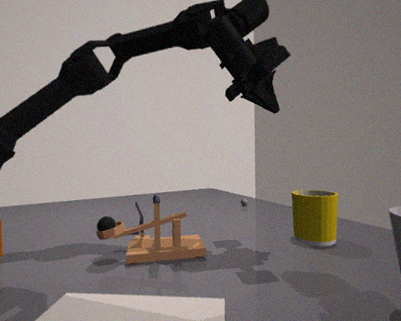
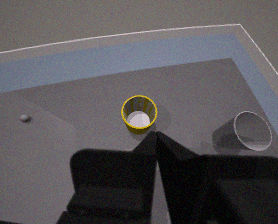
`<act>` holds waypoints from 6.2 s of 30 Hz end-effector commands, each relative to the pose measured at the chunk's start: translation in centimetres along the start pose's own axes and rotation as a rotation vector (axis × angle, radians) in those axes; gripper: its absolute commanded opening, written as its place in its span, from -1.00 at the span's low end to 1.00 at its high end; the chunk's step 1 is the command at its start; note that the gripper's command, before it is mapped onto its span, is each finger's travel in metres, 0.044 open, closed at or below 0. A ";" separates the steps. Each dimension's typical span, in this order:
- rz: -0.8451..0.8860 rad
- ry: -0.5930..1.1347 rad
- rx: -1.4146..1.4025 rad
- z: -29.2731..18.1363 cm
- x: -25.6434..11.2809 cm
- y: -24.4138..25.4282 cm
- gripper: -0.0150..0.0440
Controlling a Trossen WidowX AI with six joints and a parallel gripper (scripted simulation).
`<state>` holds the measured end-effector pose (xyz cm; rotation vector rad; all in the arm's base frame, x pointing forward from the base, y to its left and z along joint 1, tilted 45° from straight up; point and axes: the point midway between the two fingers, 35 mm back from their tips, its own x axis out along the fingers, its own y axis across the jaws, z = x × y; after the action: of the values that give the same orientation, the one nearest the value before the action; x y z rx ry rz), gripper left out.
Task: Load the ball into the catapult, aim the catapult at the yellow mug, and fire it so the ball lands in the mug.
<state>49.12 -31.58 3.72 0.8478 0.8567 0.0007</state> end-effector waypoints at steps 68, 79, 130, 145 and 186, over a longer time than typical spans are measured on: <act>-0.047 1.103 -1.652 -32.5 -7.5 9.1 -0.49; -0.047 1.103 -1.652 -32.9 -6.8 9.2 -0.49; -0.043 1.101 -1.651 -38.2 -0.2 9.5 -0.49; -0.041 1.102 -1.650 -40.3 1.9 9.6 -0.49; -0.264 0.609 -0.962 -19.7 -0.9 14.1 1.00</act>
<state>38.76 -8.43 6.87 -0.2863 1.3676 0.4850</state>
